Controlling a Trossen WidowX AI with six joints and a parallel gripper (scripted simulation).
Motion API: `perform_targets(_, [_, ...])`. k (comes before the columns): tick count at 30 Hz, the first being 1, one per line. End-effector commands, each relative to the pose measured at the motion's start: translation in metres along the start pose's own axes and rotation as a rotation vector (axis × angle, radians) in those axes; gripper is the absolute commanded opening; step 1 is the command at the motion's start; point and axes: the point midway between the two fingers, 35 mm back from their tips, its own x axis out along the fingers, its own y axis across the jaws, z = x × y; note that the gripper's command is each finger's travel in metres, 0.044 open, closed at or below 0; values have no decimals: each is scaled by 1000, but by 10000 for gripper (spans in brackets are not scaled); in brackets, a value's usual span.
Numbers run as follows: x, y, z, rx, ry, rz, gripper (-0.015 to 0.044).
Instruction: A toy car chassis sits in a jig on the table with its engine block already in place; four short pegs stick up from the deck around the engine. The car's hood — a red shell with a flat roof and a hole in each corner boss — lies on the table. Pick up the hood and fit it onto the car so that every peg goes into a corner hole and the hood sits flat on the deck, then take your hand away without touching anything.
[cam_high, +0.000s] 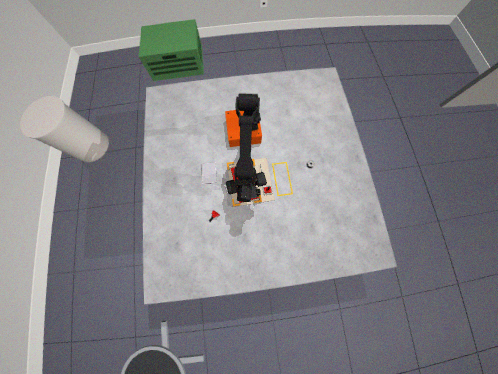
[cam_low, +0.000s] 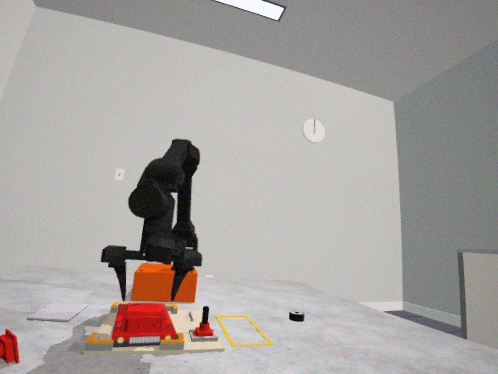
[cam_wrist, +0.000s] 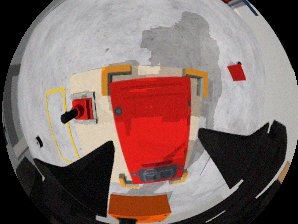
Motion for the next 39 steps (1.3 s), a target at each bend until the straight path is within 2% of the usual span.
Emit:
perform_targets(1, [-36, -1, 3, 5, -7, -10, 440])
perform_targets(39, [-43, -1, 3, 5, -5, -10, 440])
